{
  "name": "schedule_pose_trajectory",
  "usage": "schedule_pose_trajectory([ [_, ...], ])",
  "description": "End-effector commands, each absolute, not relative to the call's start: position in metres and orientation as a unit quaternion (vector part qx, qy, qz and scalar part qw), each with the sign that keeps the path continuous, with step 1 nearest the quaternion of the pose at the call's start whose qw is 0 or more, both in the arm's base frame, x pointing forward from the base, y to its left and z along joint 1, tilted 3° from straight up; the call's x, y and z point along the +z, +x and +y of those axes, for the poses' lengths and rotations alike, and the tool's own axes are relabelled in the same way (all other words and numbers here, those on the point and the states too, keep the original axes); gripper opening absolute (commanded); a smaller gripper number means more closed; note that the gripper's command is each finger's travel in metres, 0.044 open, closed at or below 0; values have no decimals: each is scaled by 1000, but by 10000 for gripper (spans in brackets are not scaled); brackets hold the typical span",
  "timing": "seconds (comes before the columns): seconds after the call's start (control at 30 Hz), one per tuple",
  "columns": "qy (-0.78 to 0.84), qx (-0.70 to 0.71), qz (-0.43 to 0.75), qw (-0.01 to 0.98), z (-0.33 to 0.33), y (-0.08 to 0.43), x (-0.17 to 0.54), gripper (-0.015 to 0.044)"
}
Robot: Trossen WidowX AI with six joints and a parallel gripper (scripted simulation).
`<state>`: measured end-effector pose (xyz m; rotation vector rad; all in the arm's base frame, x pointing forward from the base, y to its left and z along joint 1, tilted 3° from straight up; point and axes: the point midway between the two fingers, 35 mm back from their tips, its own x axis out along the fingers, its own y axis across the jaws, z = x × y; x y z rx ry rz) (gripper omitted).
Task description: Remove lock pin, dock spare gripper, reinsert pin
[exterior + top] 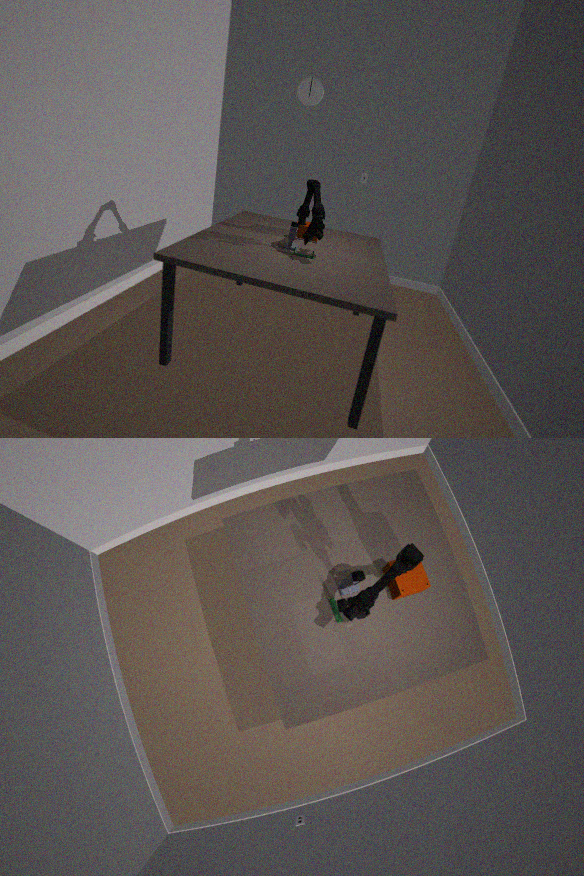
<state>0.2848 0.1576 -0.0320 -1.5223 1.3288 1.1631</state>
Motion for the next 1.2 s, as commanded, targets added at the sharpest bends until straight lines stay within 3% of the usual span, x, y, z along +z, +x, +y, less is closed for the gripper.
schedule_pose_trajectory([
  [0.0,-601,458,523,393,154,286,-32,0],
  [1.17,-600,459,524,392,136,286,-32,0],
])
